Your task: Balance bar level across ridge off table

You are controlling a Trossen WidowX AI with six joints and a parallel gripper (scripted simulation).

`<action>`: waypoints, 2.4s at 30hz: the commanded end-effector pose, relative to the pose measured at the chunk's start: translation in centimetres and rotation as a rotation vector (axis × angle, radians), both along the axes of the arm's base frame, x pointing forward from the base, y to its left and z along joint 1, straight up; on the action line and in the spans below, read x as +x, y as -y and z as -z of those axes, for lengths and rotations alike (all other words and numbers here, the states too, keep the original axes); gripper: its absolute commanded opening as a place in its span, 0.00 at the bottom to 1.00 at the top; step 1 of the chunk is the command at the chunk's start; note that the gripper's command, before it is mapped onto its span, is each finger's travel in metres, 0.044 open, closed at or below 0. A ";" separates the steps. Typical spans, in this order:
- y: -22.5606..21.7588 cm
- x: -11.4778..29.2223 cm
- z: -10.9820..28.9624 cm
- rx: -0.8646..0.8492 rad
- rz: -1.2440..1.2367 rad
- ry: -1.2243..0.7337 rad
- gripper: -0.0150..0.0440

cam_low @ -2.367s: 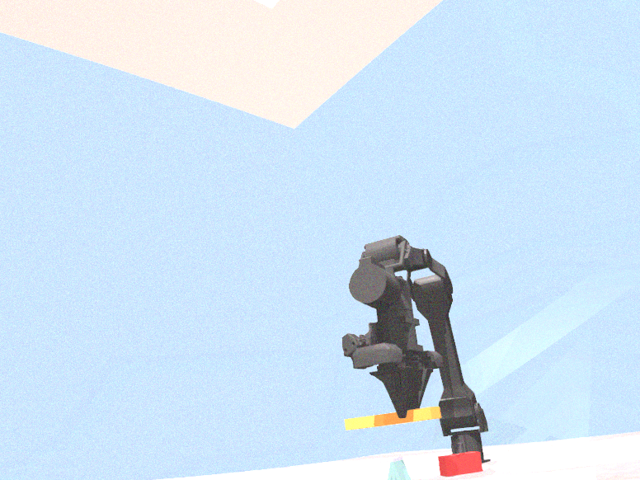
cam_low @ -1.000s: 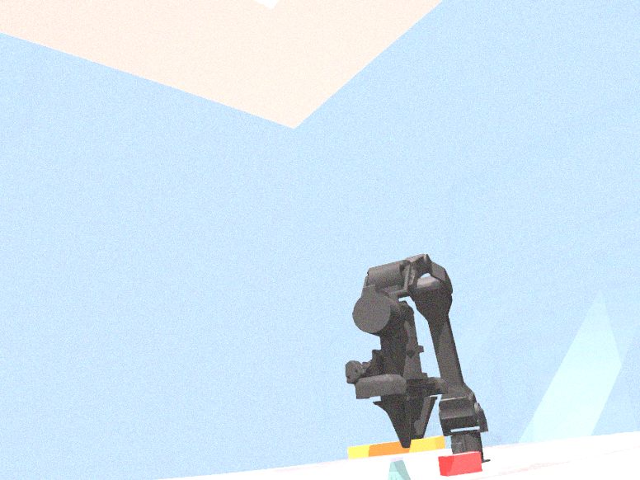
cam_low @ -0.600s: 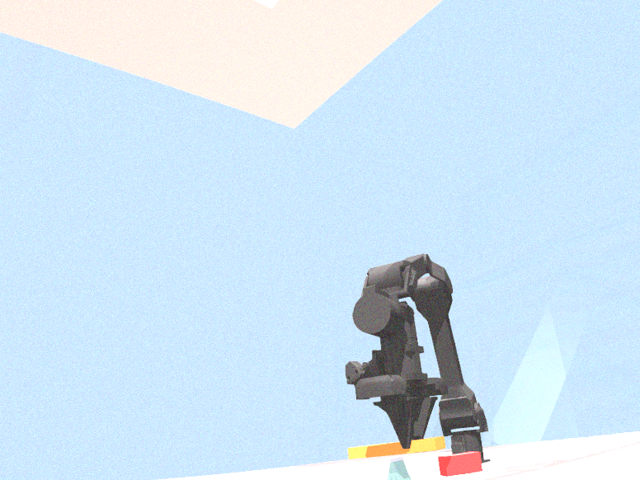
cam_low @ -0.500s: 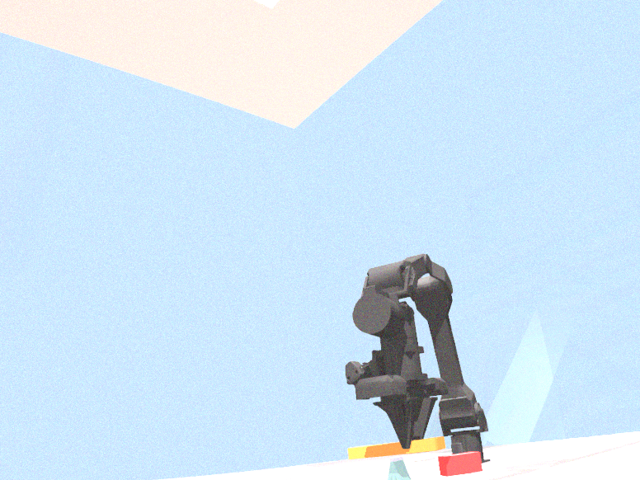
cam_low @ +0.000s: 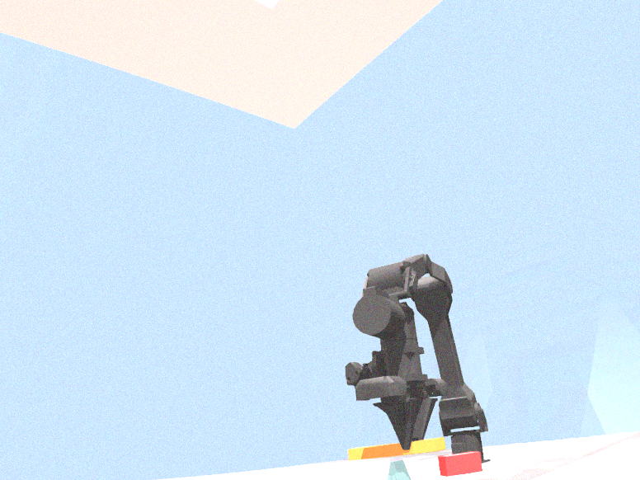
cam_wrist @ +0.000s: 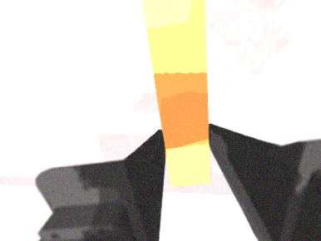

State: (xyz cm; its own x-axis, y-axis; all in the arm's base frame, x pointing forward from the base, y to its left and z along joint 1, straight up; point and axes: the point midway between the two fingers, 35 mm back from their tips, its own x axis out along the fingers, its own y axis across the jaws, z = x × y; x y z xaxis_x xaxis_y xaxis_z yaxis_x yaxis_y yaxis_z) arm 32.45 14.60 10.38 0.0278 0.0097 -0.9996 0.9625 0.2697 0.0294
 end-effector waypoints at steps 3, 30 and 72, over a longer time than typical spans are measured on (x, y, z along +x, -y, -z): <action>0.0 0.0 0.1 0.003 0.001 0.000 0.25; 0.0 0.0 0.3 0.003 0.001 0.000 0.25; 0.0 0.0 0.6 0.003 0.001 0.000 0.25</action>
State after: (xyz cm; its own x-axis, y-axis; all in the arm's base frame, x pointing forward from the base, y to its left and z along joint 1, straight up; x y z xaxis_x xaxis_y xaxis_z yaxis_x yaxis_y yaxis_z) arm 32.44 14.59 9.83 0.0288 0.0101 -0.9995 0.9625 0.2694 0.0304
